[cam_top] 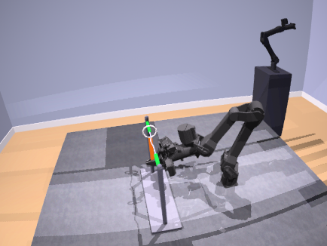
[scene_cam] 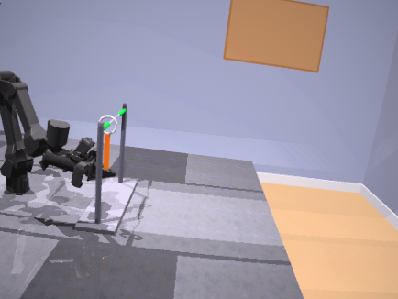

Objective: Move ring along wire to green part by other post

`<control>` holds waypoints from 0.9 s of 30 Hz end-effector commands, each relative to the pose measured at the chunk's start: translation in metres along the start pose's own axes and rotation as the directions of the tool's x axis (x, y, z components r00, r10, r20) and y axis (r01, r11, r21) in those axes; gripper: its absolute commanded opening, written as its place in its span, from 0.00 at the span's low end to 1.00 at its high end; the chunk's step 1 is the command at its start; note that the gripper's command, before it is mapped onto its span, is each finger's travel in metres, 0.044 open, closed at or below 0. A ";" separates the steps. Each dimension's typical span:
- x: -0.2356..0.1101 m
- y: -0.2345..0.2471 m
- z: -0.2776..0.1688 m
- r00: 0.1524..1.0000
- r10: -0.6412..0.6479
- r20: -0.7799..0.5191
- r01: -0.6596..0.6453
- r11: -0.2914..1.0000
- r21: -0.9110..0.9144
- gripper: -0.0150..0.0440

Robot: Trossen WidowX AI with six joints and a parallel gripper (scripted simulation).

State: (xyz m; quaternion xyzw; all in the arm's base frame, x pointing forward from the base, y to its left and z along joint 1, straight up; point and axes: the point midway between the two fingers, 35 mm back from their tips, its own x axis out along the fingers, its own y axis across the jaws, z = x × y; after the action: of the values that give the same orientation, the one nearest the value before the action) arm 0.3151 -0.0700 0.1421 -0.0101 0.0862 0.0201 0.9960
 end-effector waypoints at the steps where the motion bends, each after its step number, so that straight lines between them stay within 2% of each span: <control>1: -0.001 0.004 0.002 1.000 -0.002 0.004 0.002 1.000 0.003 0.00; 20: 0.000 0.024 0.002 1.000 -0.004 -0.002 0.004 1.000 0.018 0.00; 27: -0.007 0.029 0.002 0.998 -0.007 -0.061 0.009 0.999 0.032 0.00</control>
State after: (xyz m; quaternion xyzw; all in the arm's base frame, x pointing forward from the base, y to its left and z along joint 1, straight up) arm 0.3094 -0.0432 0.1388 0.0020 0.1109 0.0172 0.9937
